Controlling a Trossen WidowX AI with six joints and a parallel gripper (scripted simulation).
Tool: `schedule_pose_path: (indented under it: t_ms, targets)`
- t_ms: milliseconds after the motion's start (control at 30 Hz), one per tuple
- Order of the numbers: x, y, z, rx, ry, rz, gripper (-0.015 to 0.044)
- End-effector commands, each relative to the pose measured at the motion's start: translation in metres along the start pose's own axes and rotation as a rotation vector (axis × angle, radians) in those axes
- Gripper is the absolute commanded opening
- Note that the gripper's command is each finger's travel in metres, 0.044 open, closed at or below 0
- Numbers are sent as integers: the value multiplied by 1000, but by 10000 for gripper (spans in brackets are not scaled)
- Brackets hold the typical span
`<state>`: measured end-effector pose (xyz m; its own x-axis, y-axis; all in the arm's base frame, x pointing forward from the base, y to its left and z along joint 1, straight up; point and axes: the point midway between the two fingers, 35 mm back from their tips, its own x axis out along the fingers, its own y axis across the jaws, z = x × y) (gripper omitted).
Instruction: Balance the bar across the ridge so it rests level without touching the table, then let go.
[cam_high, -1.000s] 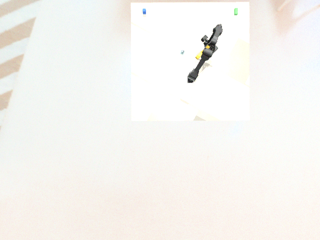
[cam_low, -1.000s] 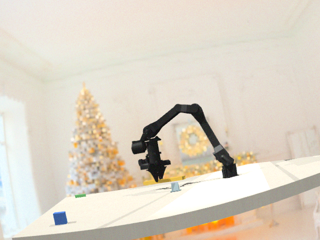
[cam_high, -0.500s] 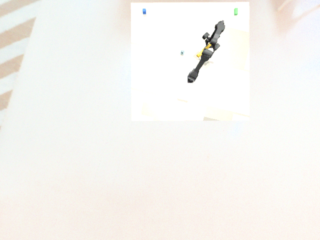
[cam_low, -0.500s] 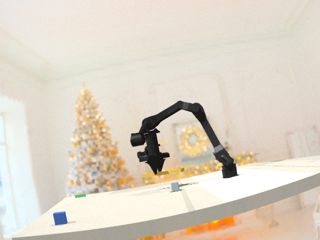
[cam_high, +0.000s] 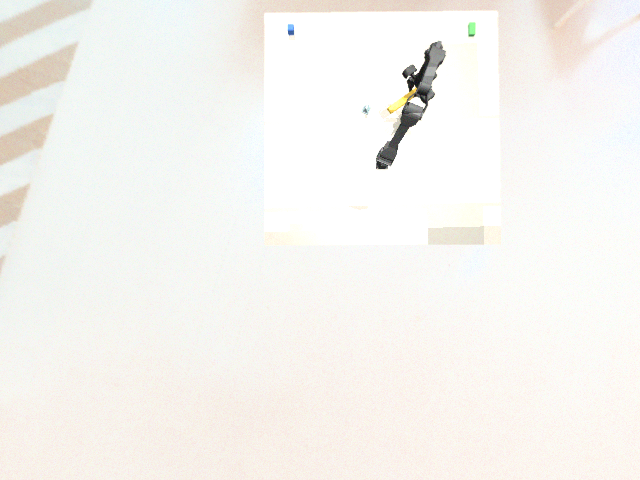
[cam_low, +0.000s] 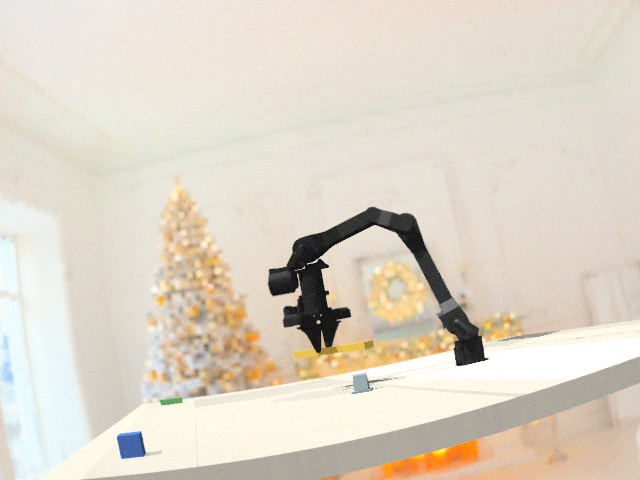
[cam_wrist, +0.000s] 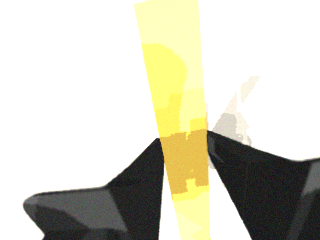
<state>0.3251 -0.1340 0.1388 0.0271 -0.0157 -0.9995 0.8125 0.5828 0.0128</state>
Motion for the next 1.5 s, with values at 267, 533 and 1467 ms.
schedule_pose_path:
  t_ms: [267,533,1467]
  targets:
    - [-1,35,-35,239,8,3,0]
    - [-2,54,-59,399,11,4,0]
    - [-4,89,-161,955,21,-1,0]
